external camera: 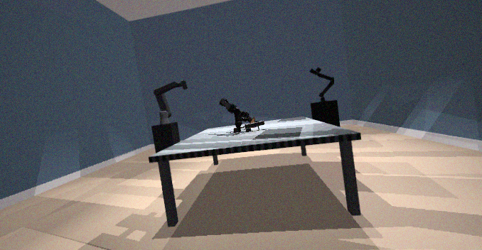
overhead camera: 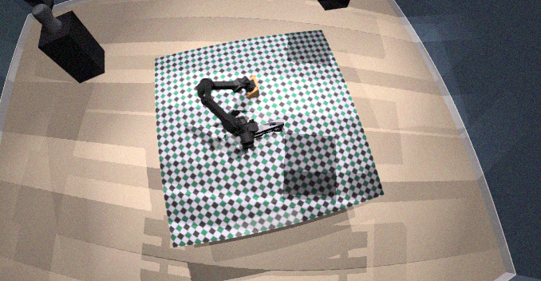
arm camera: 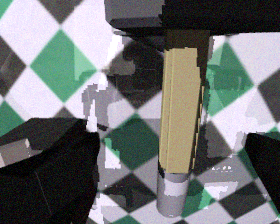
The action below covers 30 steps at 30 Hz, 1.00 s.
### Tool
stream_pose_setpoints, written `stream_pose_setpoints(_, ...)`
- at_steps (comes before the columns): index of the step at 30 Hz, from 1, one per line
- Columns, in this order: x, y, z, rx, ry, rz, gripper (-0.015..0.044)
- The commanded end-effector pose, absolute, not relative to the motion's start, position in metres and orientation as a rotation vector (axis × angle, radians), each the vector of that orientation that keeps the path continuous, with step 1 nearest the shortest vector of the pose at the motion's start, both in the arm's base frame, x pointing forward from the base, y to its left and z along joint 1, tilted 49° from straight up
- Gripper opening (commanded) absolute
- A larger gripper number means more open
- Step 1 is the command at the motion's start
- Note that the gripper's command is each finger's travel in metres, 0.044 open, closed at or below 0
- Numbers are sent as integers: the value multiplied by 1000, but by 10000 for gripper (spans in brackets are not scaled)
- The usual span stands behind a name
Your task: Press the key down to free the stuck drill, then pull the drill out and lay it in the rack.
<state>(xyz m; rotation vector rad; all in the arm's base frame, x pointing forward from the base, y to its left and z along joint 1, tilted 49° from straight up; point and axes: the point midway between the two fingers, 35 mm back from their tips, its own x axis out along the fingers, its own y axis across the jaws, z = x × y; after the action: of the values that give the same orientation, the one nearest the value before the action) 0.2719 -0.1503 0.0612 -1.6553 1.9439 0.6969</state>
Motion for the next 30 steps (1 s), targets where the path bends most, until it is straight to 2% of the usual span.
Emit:
stream_pose_setpoints(1,270,-150,58,-1647,1945,705,440)
stream_pose_setpoints(10,270,-150,58,-1647,1945,705,440)
stream_pose_setpoints(25,272,-150,61,-1655,1944,697,46)
stream_pose_setpoints(30,272,-150,61,-1655,1944,697,13)
